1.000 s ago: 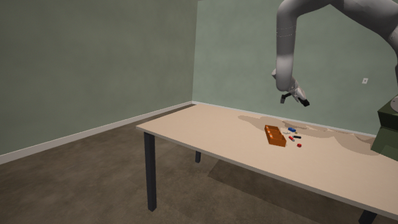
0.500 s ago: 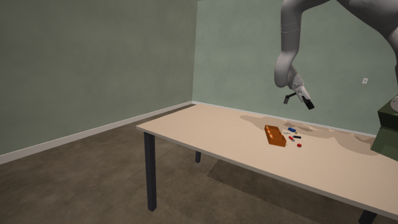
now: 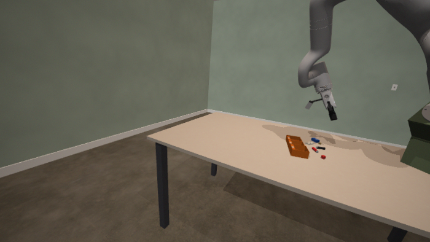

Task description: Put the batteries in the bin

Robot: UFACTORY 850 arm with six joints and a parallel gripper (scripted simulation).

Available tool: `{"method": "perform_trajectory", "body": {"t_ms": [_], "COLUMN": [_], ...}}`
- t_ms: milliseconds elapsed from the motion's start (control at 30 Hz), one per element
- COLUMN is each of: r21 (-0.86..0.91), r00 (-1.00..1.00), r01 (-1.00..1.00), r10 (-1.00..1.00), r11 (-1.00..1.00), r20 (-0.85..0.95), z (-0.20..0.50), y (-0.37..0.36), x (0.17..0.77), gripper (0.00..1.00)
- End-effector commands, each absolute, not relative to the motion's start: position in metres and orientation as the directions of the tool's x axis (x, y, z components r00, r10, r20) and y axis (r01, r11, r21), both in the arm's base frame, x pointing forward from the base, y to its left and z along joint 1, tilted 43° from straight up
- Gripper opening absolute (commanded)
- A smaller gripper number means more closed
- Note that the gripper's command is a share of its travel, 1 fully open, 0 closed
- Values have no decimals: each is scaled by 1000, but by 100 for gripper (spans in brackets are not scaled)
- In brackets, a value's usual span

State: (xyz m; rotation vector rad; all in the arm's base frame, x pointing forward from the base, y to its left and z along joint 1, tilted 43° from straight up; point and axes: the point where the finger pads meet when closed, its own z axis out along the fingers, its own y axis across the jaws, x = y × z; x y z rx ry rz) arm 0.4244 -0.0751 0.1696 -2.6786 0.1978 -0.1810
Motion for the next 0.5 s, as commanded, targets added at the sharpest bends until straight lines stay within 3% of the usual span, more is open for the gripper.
{"method": "perform_trajectory", "body": {"t_ms": [0,467], "r21": [-492,-428], "r00": [952,823], "r01": [-59,-17], "r10": [-197,-256], "r11": [-869,-904], "r20": [233,508], "z": [179,200], "y": [-71,-99], "x": [435,458], "gripper": [7,7]}}
